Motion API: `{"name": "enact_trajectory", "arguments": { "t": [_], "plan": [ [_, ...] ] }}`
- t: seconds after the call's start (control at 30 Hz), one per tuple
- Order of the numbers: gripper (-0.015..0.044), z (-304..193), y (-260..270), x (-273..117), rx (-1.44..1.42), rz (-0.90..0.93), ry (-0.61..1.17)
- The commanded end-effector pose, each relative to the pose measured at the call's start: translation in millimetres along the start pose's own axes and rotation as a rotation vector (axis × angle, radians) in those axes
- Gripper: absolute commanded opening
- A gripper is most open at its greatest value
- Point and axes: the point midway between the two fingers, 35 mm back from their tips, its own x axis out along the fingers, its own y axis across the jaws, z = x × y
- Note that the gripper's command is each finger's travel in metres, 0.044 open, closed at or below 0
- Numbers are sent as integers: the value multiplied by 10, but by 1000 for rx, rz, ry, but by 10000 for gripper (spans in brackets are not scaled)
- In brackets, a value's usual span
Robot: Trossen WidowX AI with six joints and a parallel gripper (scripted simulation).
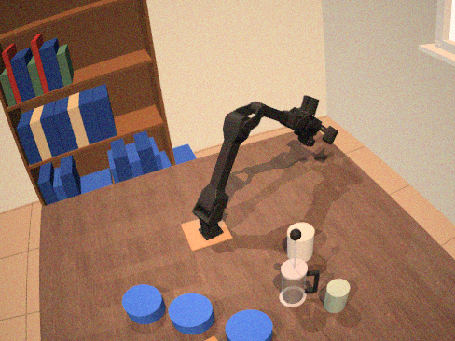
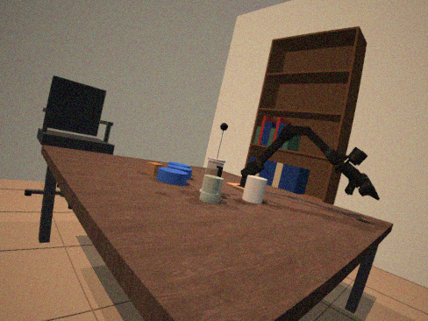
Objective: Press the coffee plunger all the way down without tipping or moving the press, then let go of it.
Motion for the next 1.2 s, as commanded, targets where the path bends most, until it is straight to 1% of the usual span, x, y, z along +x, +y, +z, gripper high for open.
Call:
{"name": "enact_trajectory", "arguments": {
  "t": [0.0,0.03,0.13,0.27,0.43,0.5,0.6,0.87,1.03,1.17],
  "plan": [
    [426,-11,24,-12,11,4,1],
    [440,-31,63,-31,27,12,4],
    [440,-123,270,-142,123,51,17],
    [440,-339,779,-472,358,152,73],
    [440,-550,1472,-1025,695,272,170],
    [440,-599,1682,-1261,805,292,211],
    [440,-666,2050,-1670,1018,358,299],
    [440,-673,2808,-2913,1577,485,622],
    [440,-565,3064,-3763,1912,509,901],
    [440,-428,3155,-4406,2143,480,1155]
  ]
}}
